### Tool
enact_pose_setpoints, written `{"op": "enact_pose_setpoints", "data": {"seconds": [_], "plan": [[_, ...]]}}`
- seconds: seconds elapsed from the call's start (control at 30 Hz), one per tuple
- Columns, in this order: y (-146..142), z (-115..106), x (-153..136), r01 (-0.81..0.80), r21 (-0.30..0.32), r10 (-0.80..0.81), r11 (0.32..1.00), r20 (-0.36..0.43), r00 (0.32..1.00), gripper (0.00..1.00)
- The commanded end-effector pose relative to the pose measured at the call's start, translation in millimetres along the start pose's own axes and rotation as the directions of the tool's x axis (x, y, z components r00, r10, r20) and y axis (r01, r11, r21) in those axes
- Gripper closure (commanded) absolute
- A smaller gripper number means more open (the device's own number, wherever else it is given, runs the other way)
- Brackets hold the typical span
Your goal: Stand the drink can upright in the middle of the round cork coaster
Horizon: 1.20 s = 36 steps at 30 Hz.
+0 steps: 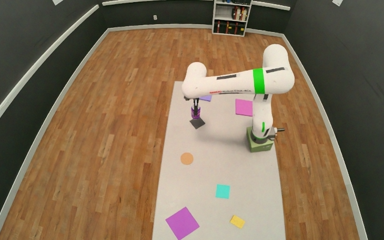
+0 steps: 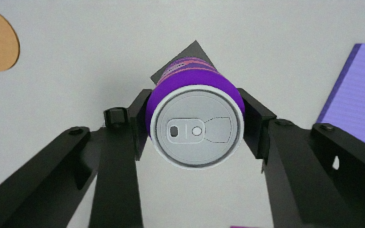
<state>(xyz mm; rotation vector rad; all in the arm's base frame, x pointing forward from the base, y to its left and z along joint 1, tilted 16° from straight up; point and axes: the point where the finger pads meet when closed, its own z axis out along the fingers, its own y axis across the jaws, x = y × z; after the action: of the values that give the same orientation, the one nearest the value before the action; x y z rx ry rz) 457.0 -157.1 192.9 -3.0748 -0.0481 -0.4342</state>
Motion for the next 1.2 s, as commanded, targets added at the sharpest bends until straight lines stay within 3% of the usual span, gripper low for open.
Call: {"op": "enact_pose_setpoints", "data": {"seconds": [0.0, 0.57, 1.17], "plan": [[0, -2, 1, 0.000, -0.001, 0.000, 1.000, -0.001, 1.000, 0.90], [-9, -1, 5, 0.000, 0.000, 0.000, 1.000, 0.001, 1.000, 0.90], [-58, 3, 25, 0.000, 0.000, 0.000, 1.000, 0.013, 1.000, 0.90]]}}
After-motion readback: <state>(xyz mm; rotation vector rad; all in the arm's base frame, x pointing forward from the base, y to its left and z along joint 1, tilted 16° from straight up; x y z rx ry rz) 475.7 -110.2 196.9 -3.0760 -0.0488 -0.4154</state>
